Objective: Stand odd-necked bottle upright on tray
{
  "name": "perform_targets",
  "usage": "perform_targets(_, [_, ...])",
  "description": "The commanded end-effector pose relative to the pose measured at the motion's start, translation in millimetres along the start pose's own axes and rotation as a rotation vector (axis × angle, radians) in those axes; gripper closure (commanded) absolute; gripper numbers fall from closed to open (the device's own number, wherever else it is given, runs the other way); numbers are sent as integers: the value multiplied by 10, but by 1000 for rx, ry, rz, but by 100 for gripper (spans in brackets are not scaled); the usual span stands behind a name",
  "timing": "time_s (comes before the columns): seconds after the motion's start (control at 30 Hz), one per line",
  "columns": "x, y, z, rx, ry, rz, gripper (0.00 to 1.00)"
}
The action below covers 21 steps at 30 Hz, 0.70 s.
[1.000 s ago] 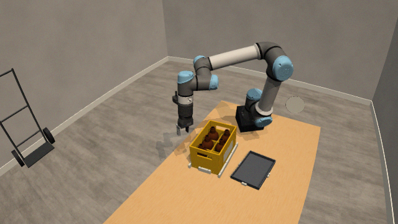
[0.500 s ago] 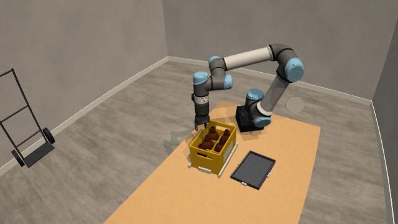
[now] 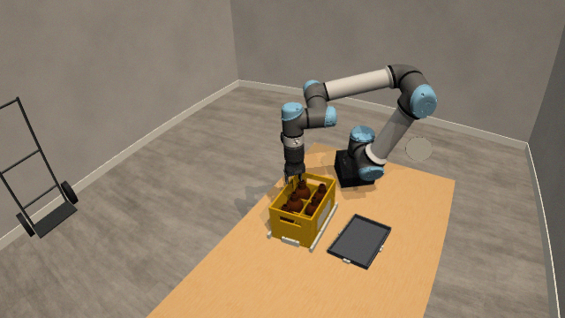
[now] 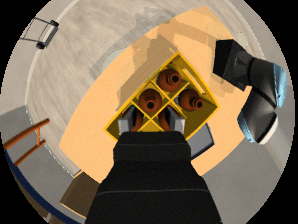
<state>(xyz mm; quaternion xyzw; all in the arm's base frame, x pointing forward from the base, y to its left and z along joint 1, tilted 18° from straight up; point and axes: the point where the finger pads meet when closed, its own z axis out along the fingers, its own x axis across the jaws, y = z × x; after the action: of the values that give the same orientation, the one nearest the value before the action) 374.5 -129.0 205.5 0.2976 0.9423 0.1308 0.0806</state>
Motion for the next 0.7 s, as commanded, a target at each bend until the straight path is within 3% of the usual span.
perform_targets(0.0, [20,-6,1,1,0,5,0])
perform_targets(0.03, [20,-6,1,1,0,5,0])
perform_targets(0.07, [20,-6,1,1,0,5,100])
perform_targets(0.67, [20,-6,1,1,0,5,100])
